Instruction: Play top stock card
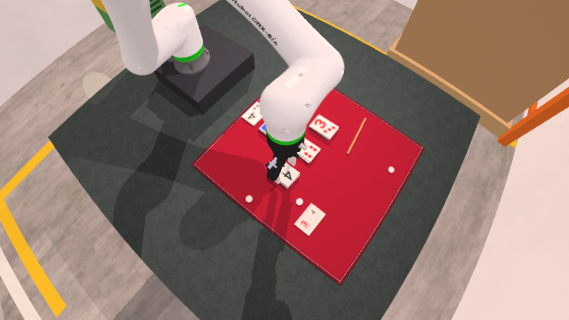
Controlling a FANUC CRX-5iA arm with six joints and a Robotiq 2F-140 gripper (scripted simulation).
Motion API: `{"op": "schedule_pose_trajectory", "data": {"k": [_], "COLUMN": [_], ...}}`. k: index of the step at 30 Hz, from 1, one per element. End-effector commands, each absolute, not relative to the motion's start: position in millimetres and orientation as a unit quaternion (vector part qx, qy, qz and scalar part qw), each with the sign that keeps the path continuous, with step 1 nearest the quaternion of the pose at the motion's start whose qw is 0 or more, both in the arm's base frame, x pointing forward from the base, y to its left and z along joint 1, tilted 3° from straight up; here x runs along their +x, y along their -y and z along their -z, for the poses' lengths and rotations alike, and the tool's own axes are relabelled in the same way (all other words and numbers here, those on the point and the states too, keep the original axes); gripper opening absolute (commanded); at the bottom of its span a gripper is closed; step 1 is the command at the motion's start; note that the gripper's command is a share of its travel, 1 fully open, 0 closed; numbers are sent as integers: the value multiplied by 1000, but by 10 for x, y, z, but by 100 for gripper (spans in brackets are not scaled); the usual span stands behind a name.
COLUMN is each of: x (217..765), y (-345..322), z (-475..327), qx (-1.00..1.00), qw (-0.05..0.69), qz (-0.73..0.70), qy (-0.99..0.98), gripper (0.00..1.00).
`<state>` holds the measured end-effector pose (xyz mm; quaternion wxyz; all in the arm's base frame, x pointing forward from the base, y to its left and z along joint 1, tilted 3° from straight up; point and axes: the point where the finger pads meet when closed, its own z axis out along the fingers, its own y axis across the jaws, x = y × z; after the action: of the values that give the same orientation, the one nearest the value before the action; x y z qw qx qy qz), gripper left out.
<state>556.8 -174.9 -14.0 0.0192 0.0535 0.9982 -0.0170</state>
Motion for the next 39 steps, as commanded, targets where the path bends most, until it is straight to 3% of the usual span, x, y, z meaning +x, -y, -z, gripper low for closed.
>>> {"op": "schedule_pose_trajectory", "data": {"k": [1,18,39], "x": [5570,5568,5538], "y": [1749,1747,1717], "z": [139,83,-728], "qx": [53,53,53], "qw": [19,19,19], "qz": [17,17,17], "qy": [-998,-998,-998], "gripper": [50,50,50]}}
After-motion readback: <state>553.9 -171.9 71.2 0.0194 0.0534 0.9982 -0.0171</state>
